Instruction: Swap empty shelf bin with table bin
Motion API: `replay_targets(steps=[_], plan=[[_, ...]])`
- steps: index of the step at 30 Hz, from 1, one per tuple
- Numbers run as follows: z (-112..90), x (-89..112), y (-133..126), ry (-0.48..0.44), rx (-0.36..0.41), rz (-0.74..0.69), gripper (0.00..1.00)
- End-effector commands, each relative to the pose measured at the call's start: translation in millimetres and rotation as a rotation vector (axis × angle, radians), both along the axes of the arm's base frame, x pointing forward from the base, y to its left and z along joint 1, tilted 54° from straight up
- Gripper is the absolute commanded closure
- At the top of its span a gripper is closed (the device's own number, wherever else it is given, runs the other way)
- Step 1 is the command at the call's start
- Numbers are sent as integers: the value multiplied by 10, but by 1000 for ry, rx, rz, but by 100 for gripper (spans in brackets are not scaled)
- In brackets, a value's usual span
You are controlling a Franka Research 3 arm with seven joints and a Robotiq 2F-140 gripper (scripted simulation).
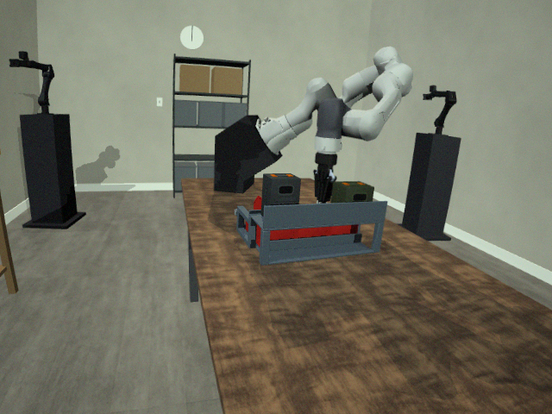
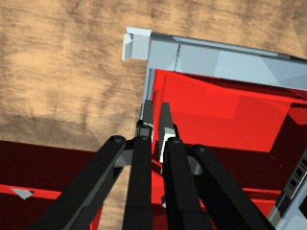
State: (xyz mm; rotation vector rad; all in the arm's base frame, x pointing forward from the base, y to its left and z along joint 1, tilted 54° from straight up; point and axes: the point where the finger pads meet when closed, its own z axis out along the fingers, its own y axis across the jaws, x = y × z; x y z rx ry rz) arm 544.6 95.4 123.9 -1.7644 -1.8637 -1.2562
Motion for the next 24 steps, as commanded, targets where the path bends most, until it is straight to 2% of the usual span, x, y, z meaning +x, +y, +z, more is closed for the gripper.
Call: replay_targets(steps=[1, 24], plan=[[-6, 5, 13, -3, -1, 2, 100], [97, -57, -118, -3, -1, 2, 100]])
